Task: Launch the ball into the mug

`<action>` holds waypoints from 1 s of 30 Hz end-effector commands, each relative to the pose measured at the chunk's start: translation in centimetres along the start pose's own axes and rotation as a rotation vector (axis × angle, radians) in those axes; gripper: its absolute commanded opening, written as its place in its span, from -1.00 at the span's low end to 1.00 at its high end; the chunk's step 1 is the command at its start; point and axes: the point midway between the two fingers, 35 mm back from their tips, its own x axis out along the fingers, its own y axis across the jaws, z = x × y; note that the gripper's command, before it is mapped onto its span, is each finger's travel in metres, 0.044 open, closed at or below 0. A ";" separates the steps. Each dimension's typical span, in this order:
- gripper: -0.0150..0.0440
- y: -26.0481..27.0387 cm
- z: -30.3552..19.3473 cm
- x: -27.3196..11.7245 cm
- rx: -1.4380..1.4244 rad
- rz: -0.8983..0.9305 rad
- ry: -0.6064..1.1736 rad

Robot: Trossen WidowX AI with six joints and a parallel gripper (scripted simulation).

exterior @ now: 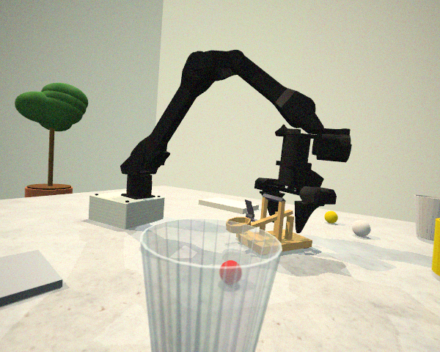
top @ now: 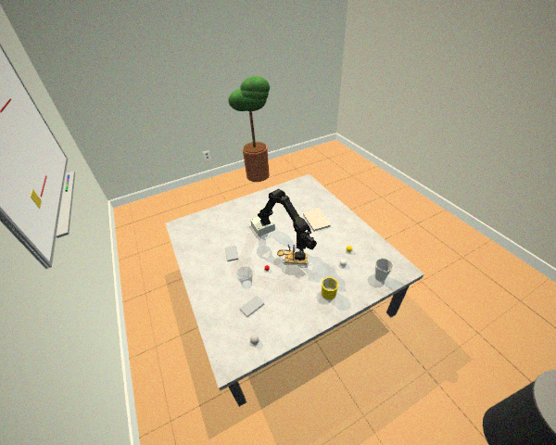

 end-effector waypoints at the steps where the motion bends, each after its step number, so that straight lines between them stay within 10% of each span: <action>1: 1.00 -0.3 0.3 -3.9 0.000 -0.008 -0.007; 6: 1.00 0.1 0.0 -9.7 0.000 -0.006 -0.007; 30: 1.00 0.1 -0.1 -4.4 0.001 -0.019 -0.014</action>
